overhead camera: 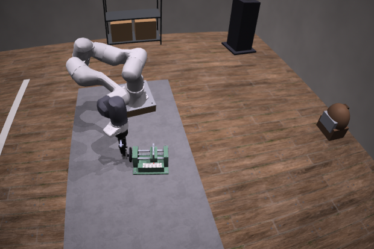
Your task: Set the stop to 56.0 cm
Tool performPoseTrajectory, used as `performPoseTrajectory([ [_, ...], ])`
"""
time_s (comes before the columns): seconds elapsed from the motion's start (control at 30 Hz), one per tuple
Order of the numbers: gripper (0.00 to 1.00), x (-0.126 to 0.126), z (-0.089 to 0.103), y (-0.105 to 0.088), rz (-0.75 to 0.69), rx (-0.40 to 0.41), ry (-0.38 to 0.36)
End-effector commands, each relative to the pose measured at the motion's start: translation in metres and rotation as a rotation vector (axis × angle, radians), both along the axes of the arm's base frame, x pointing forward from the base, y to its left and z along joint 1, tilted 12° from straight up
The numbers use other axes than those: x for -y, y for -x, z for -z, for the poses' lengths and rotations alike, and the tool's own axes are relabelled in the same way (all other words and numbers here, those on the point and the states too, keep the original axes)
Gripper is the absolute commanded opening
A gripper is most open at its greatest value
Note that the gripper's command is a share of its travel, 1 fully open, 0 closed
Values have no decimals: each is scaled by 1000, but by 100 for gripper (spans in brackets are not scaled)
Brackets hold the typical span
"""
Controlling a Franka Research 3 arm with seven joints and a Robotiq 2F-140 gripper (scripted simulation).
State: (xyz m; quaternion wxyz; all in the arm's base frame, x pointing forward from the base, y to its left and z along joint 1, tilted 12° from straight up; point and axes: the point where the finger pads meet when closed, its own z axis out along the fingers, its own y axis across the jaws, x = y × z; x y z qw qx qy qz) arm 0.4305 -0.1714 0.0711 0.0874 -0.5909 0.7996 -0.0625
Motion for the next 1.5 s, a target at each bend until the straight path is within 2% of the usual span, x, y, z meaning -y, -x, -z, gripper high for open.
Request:
performPoseTrajectory([
  [0.0, 4, -3, -4, 7, 4, -3, -2],
  [0.37, 4, -5, -19, 18, 4, -3, -2],
  [0.67, 4, -4, -34, 19, 4, -3, -2],
  [1.03, 4, 2, -54, 5, 4, -3, -2],
  [1.47, 4, 8, -57, -15, 4, -3, -2],
])
